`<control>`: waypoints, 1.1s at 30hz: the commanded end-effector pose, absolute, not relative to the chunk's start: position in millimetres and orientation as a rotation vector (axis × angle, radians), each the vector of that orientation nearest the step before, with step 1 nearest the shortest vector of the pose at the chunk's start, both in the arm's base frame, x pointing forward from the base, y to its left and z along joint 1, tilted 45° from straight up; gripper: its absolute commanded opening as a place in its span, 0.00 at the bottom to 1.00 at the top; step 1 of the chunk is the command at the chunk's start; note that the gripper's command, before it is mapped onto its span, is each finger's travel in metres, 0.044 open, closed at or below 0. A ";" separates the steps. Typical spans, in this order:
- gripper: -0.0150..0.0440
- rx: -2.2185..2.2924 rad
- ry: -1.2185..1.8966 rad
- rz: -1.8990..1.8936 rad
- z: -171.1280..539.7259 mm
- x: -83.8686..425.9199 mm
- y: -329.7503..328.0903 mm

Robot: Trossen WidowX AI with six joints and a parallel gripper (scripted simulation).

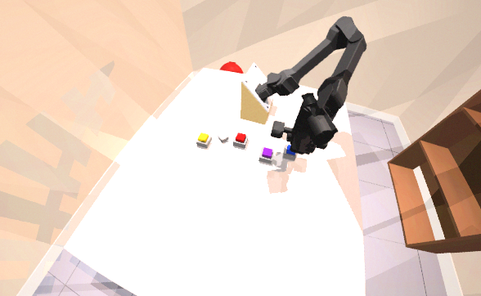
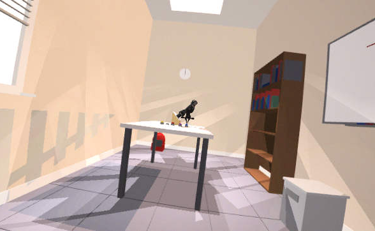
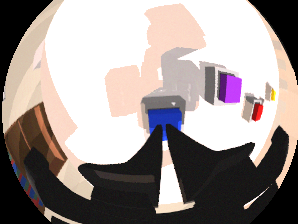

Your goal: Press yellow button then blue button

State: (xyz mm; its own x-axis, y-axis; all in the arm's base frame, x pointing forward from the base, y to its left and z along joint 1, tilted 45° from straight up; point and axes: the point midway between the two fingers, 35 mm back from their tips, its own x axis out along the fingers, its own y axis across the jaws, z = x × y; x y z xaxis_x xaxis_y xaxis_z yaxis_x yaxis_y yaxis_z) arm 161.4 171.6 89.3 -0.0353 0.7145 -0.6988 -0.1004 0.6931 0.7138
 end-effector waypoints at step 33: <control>0.42 0.535 1.481 0.698 116.7 172.4 151.6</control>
